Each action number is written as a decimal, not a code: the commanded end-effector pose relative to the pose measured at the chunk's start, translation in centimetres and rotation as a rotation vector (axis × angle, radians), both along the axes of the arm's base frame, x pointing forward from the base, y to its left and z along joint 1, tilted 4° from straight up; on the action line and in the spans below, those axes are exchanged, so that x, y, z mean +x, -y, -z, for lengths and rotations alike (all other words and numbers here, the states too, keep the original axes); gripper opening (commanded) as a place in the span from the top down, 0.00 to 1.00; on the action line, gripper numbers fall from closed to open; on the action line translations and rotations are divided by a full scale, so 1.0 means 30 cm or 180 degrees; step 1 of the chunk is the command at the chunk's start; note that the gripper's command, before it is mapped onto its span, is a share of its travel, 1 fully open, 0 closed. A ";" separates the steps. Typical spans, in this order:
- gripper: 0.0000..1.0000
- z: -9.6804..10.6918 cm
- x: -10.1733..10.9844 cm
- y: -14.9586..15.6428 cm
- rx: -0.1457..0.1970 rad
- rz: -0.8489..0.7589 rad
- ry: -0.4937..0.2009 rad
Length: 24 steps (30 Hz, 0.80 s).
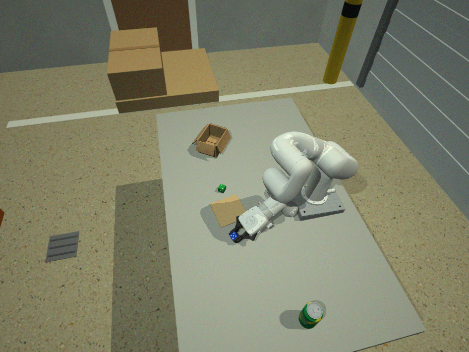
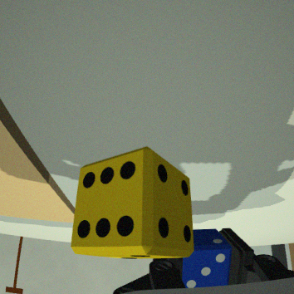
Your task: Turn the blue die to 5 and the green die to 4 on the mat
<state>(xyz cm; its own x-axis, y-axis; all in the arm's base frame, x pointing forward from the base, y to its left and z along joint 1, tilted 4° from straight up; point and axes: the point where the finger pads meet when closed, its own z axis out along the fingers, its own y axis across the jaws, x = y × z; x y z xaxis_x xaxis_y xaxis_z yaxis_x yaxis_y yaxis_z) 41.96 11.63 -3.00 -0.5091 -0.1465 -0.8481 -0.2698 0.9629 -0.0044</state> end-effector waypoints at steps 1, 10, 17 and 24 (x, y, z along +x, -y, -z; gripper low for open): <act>0.73 0.006 0.001 0.000 0.0002 0.0000 0.0006; 0.73 0.019 0.000 0.000 0.0002 0.0000 0.0006; 0.73 0.020 0.000 0.000 0.0002 0.0000 0.0006; 0.73 0.020 0.000 0.000 0.0002 0.0000 0.0006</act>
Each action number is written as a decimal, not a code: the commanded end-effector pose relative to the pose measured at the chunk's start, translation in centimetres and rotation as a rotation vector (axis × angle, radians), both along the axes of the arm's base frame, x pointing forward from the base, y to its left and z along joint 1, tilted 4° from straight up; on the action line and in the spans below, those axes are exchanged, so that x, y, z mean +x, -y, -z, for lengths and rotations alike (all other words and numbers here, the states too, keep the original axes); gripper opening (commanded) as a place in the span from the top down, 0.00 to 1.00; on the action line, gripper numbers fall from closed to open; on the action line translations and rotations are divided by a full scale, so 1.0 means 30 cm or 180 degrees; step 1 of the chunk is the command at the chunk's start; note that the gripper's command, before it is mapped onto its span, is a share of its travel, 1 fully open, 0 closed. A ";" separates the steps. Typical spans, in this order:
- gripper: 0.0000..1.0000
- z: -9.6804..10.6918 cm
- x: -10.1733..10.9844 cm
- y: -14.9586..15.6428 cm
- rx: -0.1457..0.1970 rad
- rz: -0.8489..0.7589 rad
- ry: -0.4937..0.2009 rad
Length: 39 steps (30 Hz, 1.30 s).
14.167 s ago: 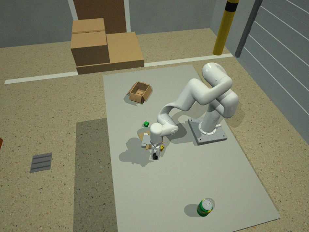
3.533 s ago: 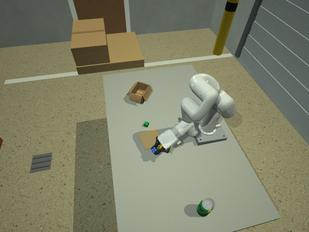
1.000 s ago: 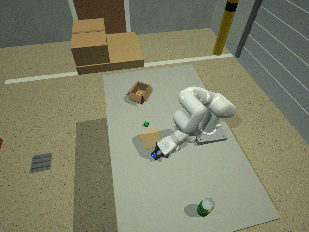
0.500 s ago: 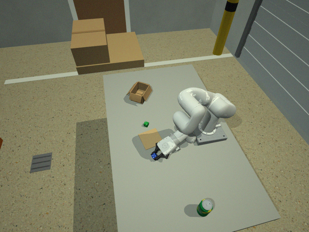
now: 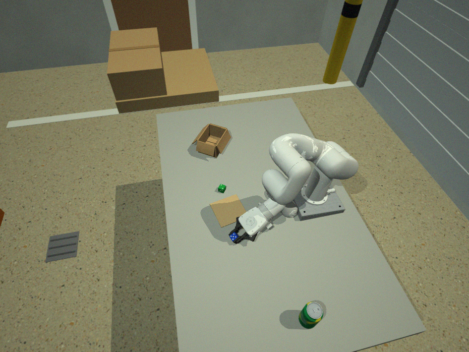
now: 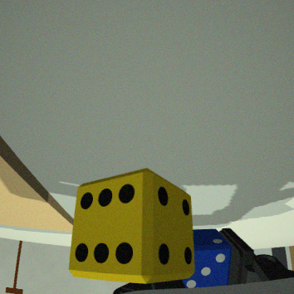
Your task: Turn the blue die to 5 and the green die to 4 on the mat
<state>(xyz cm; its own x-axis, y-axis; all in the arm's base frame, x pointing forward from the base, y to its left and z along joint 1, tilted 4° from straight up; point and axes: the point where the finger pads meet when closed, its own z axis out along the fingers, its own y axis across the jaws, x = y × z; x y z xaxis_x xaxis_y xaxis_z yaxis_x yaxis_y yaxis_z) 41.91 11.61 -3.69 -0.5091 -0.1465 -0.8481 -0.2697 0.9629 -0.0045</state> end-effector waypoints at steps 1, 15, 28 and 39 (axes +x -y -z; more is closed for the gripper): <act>0.73 -0.002 0.001 0.000 0.0002 0.0000 0.0006; 0.73 -0.002 0.001 0.000 0.0002 0.0000 0.0006; 0.69 -0.002 0.001 0.000 0.0002 0.0000 0.0006; 0.57 -0.002 0.001 0.000 0.0002 0.0000 0.0006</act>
